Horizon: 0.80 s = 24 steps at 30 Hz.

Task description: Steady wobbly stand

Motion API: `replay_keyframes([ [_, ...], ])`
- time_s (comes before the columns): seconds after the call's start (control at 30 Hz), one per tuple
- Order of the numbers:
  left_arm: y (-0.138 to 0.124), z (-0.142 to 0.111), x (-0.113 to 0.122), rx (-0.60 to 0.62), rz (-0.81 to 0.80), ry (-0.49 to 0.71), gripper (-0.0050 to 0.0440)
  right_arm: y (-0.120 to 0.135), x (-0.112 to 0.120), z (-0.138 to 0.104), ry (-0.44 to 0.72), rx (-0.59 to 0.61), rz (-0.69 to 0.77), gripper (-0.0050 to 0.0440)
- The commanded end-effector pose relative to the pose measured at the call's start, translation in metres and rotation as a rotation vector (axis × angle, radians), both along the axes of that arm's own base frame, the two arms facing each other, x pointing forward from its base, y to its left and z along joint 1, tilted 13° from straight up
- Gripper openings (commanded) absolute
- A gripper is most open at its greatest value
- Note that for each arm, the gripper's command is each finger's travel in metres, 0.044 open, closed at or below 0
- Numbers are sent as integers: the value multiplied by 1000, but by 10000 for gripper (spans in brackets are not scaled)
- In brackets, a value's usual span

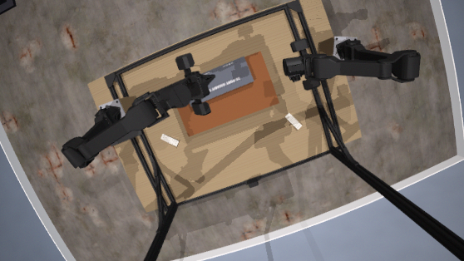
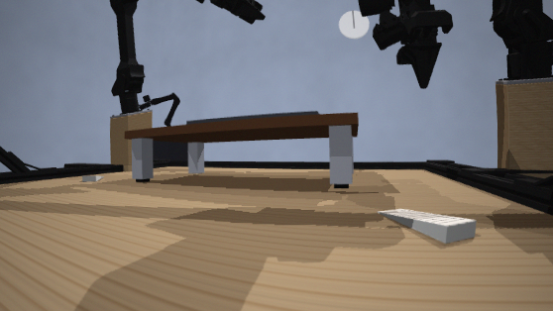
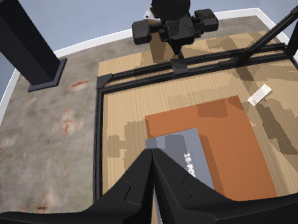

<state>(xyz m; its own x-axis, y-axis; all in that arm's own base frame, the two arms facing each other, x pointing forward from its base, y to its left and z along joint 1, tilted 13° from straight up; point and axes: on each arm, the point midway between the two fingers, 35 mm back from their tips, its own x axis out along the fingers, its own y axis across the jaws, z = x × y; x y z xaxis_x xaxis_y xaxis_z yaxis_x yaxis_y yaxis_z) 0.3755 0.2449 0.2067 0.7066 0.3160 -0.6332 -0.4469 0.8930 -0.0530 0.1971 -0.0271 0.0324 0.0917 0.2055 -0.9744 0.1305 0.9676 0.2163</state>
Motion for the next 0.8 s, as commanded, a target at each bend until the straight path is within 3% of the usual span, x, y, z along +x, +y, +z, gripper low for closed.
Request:
replay_keyframes([
  [0.0,-6,-32,-6,-54,-9,73,0,0,0,0,0,0,0,0],
  [0.17,-8,-35,-9,-65,-7,86,0,0,0,0,0,0,0,0],
  [0.5,-60,-142,-70,-338,-41,426,0,0,0,0,0,0,0,0],
  [0.77,-66,-148,-79,-366,-41,460,0,0,0,0,0,0,0,0],
])
